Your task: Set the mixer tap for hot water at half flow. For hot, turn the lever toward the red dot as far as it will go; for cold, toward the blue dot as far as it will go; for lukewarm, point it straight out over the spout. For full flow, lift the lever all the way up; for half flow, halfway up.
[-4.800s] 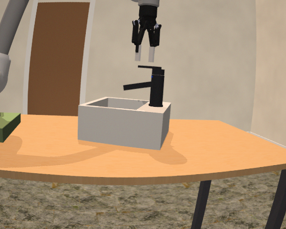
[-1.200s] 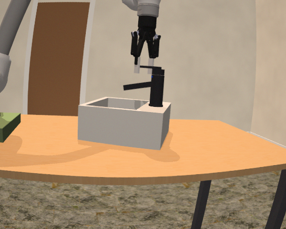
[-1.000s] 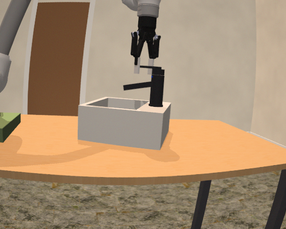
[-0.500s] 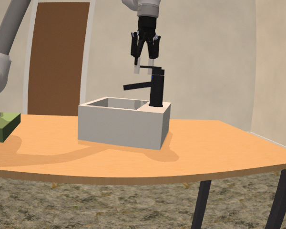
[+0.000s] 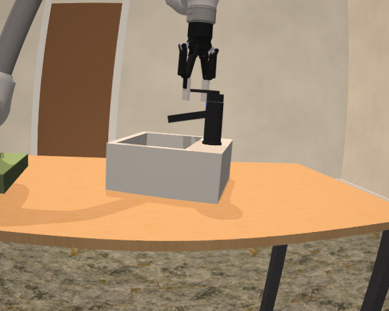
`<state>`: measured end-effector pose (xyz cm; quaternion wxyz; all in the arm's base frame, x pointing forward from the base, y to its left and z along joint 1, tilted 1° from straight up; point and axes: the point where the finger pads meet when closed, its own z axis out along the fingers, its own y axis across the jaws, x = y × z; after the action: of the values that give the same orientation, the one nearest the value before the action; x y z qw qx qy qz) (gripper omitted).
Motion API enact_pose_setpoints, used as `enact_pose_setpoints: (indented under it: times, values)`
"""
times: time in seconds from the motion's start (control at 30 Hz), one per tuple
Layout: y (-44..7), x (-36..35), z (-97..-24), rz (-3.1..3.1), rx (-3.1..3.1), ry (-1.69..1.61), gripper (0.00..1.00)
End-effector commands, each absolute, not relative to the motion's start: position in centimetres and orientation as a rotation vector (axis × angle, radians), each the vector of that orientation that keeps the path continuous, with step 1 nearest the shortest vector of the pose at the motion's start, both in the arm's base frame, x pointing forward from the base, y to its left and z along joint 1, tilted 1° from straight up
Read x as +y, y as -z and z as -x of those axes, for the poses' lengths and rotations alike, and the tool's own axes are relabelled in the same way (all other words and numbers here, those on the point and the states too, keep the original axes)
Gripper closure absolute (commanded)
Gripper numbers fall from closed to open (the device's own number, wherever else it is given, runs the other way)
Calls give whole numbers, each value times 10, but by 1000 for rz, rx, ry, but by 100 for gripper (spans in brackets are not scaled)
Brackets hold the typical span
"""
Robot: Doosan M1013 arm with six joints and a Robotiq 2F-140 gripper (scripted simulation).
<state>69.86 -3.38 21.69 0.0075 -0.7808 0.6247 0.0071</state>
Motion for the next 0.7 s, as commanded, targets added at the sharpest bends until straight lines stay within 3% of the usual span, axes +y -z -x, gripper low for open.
enact_pose_setpoints:
  times: [0.0,0.23,0.27,0.67]
  values:
    - [-217,-34,-699,2441,1953,-22,61]
    - [-217,-34,-699,2441,1953,-22,61]
    - [-217,-34,-699,2441,1953,-22,100]
    - [-217,-34,-699,2441,1953,-22,100]
